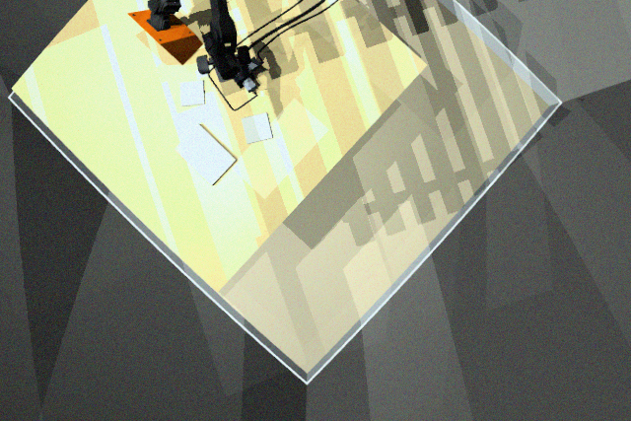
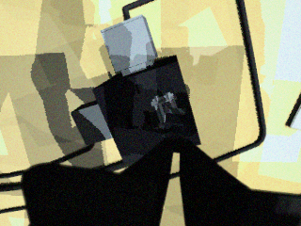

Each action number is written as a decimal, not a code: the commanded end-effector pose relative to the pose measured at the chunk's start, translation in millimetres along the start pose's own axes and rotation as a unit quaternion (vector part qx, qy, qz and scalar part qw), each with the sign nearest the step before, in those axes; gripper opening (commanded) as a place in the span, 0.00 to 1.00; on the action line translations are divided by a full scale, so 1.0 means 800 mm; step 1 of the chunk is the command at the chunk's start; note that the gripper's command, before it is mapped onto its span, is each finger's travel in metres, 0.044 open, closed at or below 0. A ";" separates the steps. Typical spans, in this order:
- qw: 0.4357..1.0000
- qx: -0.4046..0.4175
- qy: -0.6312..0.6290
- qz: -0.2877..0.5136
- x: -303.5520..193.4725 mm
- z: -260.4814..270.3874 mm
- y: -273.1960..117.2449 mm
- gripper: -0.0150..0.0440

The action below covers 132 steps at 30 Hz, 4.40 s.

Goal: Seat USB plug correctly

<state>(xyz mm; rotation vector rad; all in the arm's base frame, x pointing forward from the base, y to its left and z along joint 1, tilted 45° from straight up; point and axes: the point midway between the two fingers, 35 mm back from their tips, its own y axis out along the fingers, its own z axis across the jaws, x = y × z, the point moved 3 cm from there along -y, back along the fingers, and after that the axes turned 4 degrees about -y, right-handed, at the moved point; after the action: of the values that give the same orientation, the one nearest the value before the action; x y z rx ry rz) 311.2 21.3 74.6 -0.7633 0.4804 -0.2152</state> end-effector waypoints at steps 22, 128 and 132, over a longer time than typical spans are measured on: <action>0.947 0.000 0.320 0.000 0.000 0.000 0.000 0.25; 0.832 0.018 0.554 0.023 -0.001 0.004 0.011 0.25; 0.832 0.019 0.554 0.024 -0.001 0.004 0.011 0.25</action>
<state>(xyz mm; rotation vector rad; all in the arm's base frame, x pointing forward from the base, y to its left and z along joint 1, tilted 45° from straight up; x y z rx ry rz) 312.3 29.0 70.9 -0.5256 1.5920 -0.6310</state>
